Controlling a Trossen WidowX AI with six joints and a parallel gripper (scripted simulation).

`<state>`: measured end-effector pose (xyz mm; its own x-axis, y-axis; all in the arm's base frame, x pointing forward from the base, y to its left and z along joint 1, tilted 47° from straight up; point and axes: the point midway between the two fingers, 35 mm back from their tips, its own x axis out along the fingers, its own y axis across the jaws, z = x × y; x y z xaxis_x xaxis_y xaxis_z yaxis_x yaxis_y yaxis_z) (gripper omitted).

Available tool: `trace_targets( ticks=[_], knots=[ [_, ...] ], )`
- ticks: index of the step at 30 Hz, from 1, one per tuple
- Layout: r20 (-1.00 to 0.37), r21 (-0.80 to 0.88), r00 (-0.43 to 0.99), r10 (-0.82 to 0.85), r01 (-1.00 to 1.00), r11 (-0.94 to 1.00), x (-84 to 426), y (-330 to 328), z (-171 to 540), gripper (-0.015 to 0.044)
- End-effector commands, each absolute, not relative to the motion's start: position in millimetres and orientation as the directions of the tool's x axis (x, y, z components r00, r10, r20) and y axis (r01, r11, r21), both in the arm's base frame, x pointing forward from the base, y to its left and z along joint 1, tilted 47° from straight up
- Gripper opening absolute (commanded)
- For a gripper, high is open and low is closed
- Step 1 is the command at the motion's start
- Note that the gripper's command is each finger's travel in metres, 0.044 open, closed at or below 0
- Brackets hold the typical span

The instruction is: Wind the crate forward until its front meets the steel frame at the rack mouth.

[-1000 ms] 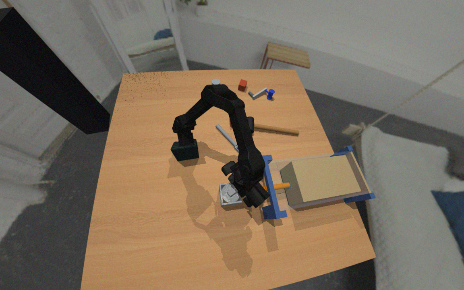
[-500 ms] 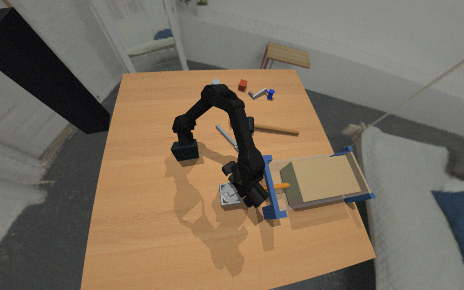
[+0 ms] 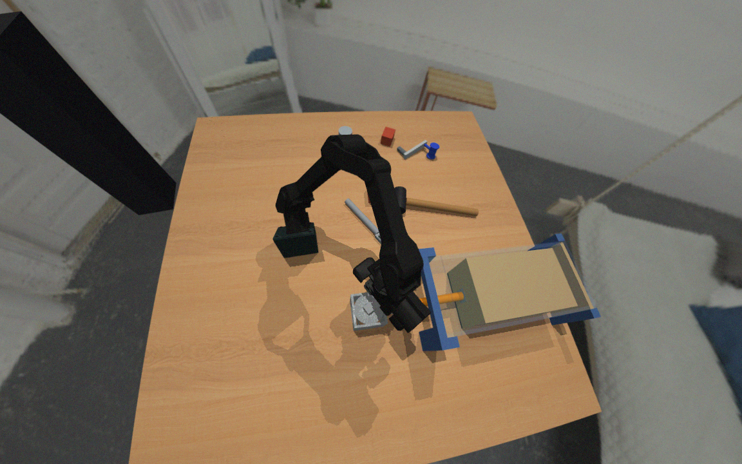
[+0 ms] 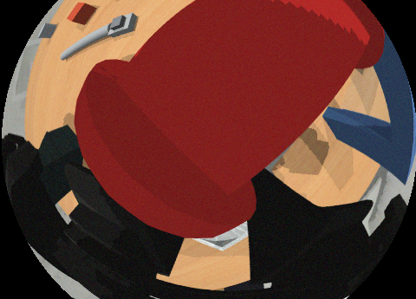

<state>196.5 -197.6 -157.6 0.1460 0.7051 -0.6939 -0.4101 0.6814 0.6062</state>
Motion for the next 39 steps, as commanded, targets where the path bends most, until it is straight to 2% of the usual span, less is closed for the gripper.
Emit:
trace_targets(
  ticks=[1,11,28,33,39],
  knots=[
    [-0.692,0.597,0.140,0.708,-0.440,0.671,196.3,-193.9,-159.6,0.0000],
    [-0.695,0.610,0.141,0.705,-0.403,0.682,197.1,-195.1,-160.8,0.0000],
    [-0.694,0.607,0.147,0.704,-0.406,0.683,196.6,-197.7,-157.8,0.0440],
    [-0.698,0.609,0.134,0.703,-0.406,0.682,197.9,-213.0,-148.0,0.0440],
    [-0.708,0.618,0.083,0.701,-0.408,0.672,196.3,-264.4,-101.6,0.0440]
  ],
)
